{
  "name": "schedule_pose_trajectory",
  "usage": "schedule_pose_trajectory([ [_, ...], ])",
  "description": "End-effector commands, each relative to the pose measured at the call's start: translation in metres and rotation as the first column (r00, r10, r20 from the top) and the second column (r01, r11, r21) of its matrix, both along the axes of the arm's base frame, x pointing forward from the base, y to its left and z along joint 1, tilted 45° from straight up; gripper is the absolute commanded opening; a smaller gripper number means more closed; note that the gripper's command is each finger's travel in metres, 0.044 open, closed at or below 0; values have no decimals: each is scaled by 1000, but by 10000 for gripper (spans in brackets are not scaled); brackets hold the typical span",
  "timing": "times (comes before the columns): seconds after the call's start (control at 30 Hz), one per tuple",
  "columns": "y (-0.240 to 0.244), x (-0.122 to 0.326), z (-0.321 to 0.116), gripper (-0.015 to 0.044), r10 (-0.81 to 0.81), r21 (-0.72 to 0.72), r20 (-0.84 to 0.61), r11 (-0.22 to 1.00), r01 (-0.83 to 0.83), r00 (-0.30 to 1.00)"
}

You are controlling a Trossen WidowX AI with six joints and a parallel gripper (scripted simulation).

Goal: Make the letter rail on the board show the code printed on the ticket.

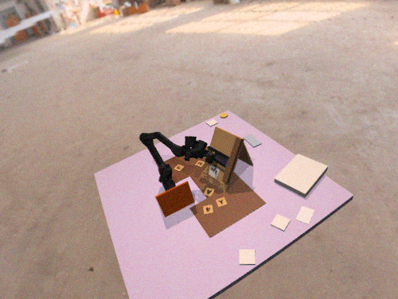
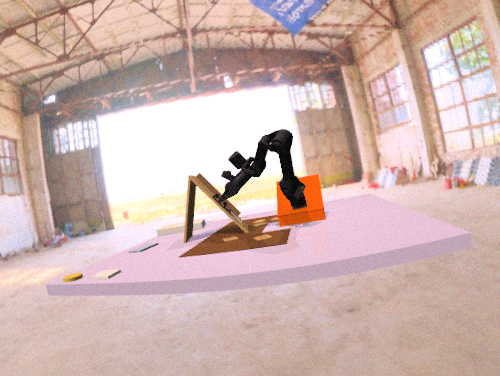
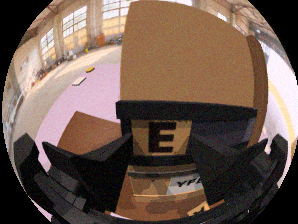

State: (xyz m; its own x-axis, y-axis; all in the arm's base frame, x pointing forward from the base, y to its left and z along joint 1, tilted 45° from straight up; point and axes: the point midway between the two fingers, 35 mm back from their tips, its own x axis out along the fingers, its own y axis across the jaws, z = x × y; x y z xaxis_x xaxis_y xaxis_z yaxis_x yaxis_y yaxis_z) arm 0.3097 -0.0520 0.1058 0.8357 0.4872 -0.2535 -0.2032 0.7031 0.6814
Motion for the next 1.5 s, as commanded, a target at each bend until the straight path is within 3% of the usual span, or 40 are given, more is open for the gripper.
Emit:
schedule_pose_trajectory([
  [0.0, -1, 0, -1, 0, 4, -2, 2, 1000, -4, 1000],
  [1.47, -15, 4, -15, 0, 4, -3, 3, 1000, -4, 1000],
])
